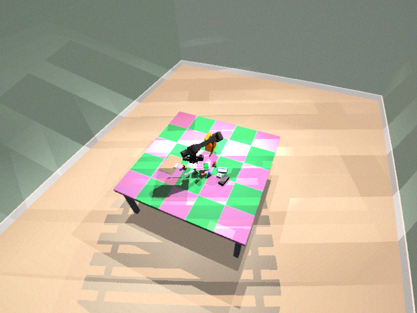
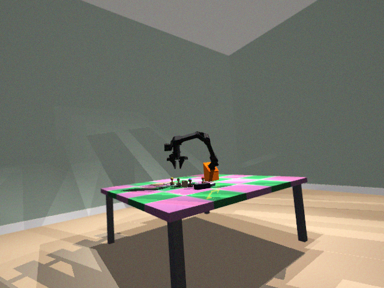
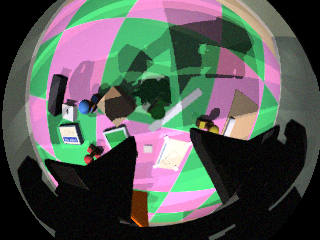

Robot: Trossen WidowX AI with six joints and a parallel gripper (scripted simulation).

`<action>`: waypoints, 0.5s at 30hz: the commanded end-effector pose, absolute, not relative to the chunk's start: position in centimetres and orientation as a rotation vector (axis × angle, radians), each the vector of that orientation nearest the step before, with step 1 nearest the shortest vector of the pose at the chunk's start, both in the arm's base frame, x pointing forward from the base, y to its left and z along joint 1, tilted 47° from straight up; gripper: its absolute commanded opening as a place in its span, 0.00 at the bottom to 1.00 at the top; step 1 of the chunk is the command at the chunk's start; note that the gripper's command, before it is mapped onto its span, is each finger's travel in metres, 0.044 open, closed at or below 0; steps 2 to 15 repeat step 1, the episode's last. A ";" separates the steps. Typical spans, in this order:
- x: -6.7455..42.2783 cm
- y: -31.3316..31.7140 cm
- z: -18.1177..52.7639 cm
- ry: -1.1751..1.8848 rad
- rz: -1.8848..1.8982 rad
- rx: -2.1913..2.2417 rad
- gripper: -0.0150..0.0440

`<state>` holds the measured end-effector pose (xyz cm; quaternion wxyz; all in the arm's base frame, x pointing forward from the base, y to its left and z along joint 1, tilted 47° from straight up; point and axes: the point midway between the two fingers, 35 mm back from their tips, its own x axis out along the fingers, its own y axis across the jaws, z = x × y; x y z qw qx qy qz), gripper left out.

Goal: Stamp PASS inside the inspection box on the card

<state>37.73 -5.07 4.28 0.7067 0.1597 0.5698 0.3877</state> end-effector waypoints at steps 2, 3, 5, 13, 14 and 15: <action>37.7 -5.1 4.3 1.266 0.861 0.355 0.68; 37.7 -5.1 4.3 1.266 0.861 0.355 0.68; 37.7 -5.1 4.3 1.266 0.861 0.355 0.68; 37.7 -5.1 4.3 1.266 0.861 0.355 0.68; 37.7 -5.1 4.3 1.266 0.861 0.355 0.68; 37.7 -5.1 4.3 1.266 0.861 0.355 0.68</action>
